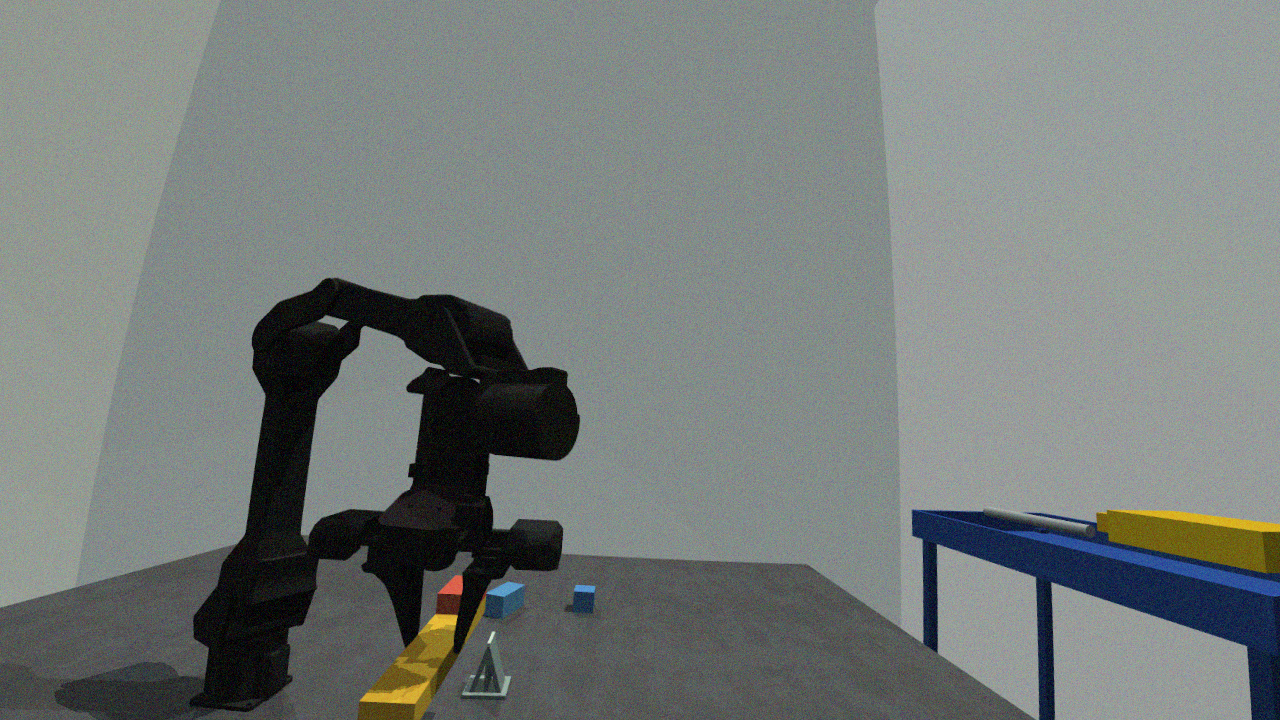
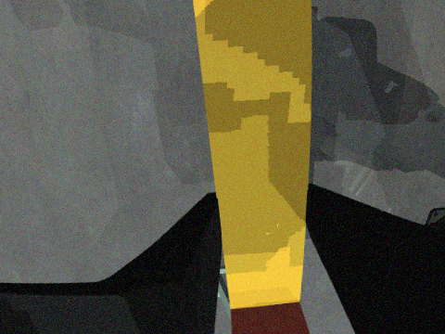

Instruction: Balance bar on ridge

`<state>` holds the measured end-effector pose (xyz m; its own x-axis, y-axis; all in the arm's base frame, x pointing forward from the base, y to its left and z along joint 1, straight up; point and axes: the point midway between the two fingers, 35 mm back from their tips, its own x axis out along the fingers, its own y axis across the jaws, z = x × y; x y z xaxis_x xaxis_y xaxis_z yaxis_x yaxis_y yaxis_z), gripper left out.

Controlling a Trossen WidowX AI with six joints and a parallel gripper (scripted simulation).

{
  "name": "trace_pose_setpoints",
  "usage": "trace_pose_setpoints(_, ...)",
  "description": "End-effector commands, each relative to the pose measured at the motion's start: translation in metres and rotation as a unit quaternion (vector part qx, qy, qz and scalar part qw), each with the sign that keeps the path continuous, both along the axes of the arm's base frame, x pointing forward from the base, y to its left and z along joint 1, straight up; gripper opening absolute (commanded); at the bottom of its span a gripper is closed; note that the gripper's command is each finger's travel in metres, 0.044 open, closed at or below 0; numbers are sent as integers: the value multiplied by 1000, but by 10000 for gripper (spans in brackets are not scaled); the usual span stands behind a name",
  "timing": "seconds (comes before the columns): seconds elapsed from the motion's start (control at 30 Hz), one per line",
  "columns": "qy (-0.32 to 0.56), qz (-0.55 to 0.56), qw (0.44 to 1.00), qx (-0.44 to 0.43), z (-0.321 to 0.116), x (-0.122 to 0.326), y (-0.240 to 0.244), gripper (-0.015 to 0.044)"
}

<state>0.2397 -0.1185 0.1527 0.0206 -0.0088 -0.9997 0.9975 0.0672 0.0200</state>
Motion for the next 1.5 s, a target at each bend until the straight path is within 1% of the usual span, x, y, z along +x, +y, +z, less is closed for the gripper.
trace_pose_setpoints(0.0,1,68,998,-1,1,1,13,0)
trace_pose_setpoints(0.2,2,186,983,-3,1,6,33,0)
trace_pose_setpoints(0.4,2,302,953,-5,1,11,54,0)
trace_pose_setpoints(0.6,2,413,911,-6,1,17,75,0)
trace_pose_setpoints(0.83,2,533,846,-8,2,23,101,0)
trace_pose_setpoints(1.3,1,699,715,-11,3,32,154,0)
trace_pose_setpoints(1.47,1,711,703,-11,2,33,163,0)
